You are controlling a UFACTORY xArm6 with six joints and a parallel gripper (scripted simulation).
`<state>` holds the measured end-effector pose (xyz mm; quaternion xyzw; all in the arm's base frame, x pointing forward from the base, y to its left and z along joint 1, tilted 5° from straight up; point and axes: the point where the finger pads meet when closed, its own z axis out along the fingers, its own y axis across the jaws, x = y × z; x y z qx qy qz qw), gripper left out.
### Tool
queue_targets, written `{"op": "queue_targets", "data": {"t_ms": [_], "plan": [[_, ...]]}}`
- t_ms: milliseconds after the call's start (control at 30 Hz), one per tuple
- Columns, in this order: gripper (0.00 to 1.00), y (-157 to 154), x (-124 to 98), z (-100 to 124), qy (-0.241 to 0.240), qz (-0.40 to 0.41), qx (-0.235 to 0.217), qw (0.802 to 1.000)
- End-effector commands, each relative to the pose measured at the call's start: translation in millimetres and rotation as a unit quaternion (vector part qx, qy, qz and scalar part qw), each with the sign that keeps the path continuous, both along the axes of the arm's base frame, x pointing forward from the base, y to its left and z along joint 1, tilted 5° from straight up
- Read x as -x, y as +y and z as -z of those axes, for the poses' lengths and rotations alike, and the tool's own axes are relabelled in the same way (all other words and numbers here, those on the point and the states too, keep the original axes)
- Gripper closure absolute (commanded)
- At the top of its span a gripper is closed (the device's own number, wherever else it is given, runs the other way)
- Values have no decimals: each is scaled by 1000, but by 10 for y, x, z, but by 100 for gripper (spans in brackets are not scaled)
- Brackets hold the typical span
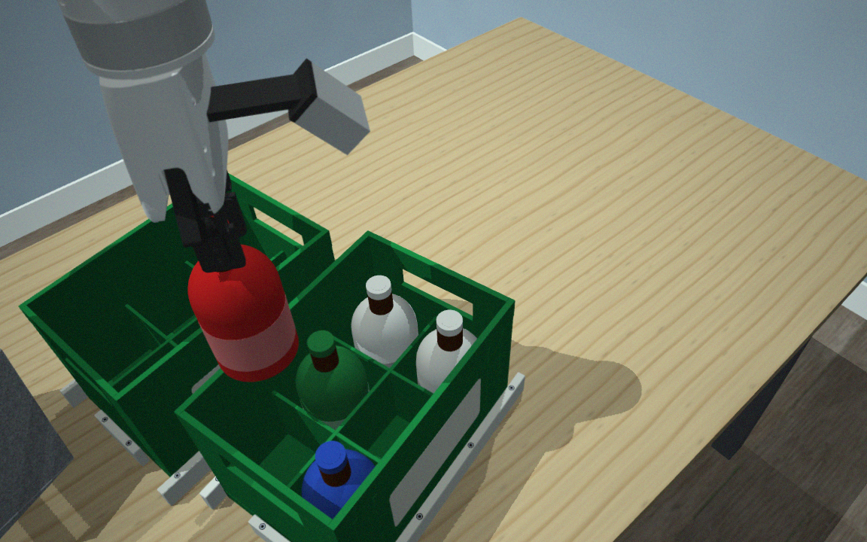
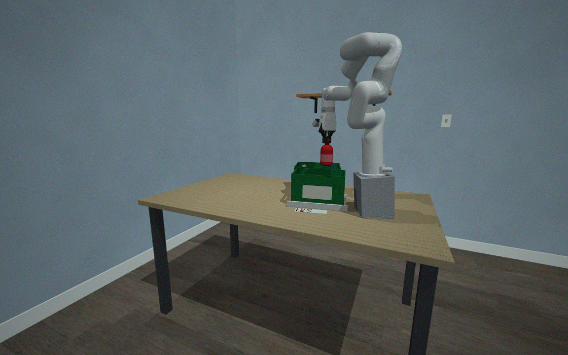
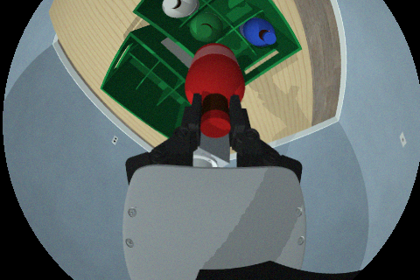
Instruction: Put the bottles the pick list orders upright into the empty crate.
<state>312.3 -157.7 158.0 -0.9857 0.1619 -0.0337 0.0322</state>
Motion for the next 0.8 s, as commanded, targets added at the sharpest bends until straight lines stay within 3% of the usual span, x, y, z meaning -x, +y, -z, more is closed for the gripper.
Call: {"op": "queue_targets", "data": {"t_ms": [0,767], "plan": [[100,34,40,-17,-2,0,1,1000],[100,287,350,-5,-2,0,1,1000]]}}
